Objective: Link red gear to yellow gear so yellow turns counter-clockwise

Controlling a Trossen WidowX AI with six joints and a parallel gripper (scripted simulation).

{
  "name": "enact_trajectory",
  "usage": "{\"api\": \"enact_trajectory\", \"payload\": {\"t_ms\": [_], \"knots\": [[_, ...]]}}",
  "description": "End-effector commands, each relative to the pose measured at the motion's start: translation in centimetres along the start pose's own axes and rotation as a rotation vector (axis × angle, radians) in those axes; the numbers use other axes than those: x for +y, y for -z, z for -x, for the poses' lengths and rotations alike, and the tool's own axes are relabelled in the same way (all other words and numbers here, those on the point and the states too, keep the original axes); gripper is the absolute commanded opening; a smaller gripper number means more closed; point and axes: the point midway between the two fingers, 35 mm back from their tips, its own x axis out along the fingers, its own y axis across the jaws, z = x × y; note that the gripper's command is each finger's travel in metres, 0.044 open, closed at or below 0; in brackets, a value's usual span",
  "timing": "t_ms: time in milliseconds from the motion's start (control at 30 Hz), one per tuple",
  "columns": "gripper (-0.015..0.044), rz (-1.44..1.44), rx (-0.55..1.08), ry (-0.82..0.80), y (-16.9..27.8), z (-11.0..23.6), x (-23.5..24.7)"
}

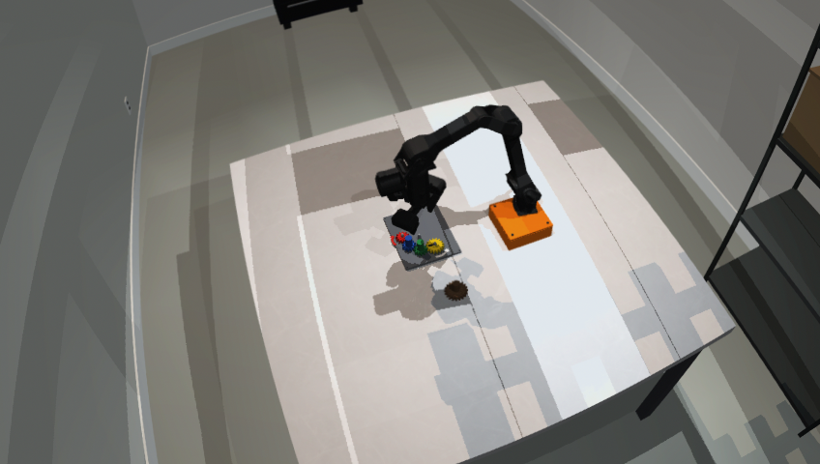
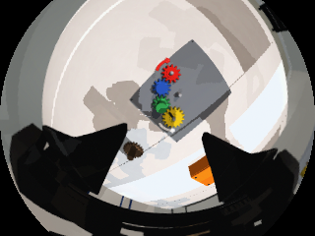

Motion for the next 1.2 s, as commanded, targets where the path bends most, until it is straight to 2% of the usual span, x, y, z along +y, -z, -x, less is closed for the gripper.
{"api": "enact_trajectory", "payload": {"t_ms": [0,1167], "knots": [[0.044,0.002,-0.004,-0.005,-0.08,0.23,0.1],[0.044,0.003,-0.004,-0.007,0.83,0.4,0.7]]}}
